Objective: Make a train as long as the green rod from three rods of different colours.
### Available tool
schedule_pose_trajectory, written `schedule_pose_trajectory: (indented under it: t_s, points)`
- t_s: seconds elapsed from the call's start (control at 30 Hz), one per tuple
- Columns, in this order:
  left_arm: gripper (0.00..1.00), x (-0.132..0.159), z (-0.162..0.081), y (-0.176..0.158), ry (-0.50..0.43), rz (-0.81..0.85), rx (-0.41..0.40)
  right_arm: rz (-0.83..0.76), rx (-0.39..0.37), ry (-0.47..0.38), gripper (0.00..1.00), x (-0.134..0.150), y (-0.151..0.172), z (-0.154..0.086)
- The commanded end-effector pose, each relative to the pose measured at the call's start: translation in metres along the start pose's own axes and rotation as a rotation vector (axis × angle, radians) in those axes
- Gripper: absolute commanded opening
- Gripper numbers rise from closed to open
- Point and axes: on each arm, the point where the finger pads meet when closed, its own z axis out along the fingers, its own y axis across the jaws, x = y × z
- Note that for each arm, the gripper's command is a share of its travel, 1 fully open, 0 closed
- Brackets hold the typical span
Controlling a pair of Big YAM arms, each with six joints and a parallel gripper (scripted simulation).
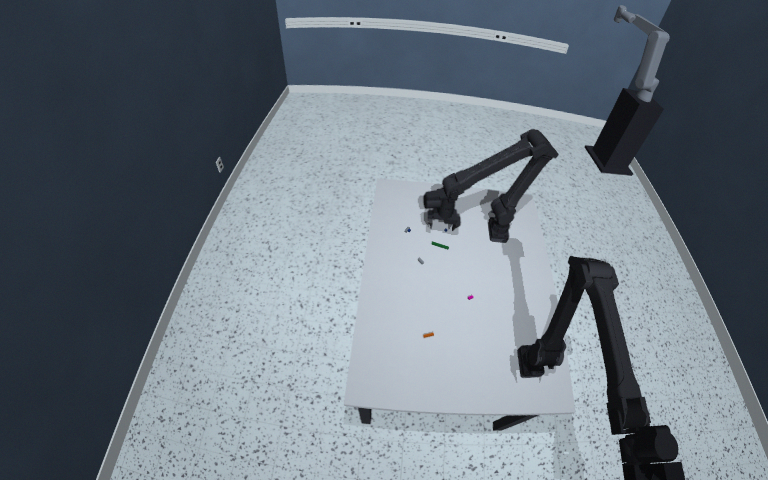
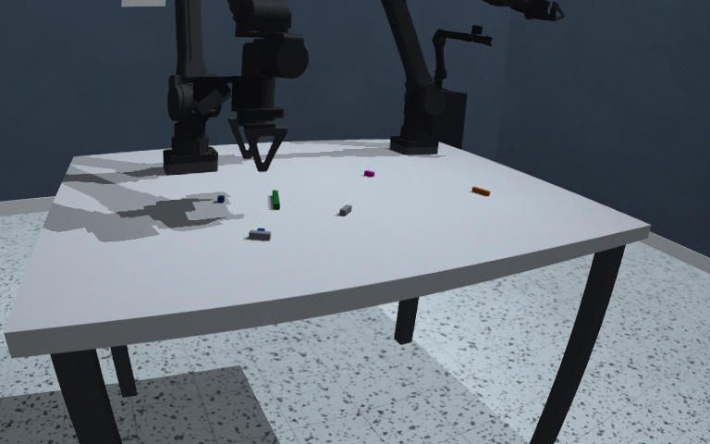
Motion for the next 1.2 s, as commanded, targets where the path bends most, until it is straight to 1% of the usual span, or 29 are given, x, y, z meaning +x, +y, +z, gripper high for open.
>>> schedule_pose_trajectory:
  t_s: [0.0, 0.7, 0.9, 0.97, 1.03, 1.17]
  points:
    - [1.00, -0.014, -0.004, 0.005, -0.033, -0.011, -0.011, -0.005, -0.021, 0.002, 1.00, 0.004, 0.003, -0.011]
    - [1.00, -0.014, -0.004, 0.005, -0.033, -0.011, -0.011, -0.006, -0.021, 0.002, 1.00, 0.004, 0.003, -0.011]
    - [1.00, -0.014, -0.004, 0.005, -0.033, -0.011, -0.011, -0.049, -0.037, 0.006, 1.00, 0.007, 0.010, -0.016]
    - [1.00, -0.014, -0.004, 0.005, -0.033, -0.011, -0.011, -0.088, -0.052, 0.009, 1.00, 0.011, 0.020, -0.022]
    - [1.00, -0.014, -0.004, 0.005, -0.033, -0.011, -0.011, -0.152, -0.030, 0.004, 1.00, 0.013, 0.020, -0.015]
    - [1.00, -0.014, -0.004, 0.005, -0.033, -0.011, -0.011, -0.300, -0.030, 0.003, 1.00, 0.018, 0.023, -0.016]
